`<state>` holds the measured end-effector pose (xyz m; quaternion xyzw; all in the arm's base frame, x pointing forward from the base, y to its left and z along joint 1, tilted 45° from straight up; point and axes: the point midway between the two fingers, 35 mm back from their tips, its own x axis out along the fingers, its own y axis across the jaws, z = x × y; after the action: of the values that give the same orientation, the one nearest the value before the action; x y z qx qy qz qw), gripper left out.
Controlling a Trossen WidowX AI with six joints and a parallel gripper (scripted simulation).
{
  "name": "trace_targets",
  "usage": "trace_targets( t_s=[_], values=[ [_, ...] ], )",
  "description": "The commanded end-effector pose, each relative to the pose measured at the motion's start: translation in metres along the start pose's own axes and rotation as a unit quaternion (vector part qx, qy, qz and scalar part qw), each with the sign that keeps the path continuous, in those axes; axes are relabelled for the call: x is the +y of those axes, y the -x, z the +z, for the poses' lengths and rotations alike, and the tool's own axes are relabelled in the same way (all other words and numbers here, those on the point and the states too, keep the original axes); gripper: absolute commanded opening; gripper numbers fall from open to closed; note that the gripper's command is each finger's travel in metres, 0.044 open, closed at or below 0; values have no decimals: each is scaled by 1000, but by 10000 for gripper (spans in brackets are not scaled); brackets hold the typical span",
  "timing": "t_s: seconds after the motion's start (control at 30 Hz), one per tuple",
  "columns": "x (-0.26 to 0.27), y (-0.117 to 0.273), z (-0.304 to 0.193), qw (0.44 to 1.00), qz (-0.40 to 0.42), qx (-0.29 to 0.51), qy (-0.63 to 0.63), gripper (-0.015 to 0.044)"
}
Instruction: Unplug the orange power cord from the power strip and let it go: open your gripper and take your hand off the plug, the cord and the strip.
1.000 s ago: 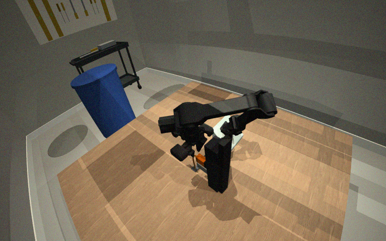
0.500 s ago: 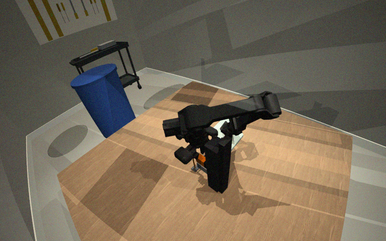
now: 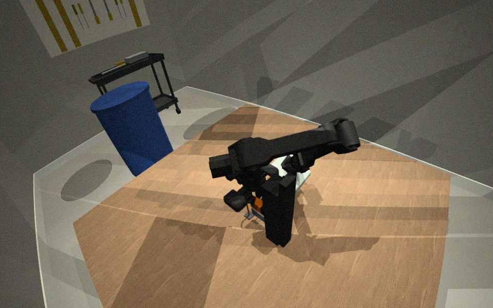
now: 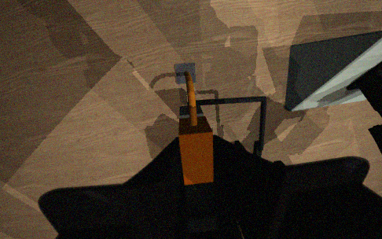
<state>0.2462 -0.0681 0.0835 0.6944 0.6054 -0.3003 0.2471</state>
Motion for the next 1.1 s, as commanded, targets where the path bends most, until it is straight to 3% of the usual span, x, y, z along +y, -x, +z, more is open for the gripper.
trace_targets(
  t_s=[0.0, 0.2, 1.07],
  values=[
    [0, 0, 0, 1000, 0, 0, 0, 35],
    [0, 0, 0, 1000, 0, 0, 0, 0],
    [2, 3, 40, 1000, 1, -2, -1, 0]
  ],
)
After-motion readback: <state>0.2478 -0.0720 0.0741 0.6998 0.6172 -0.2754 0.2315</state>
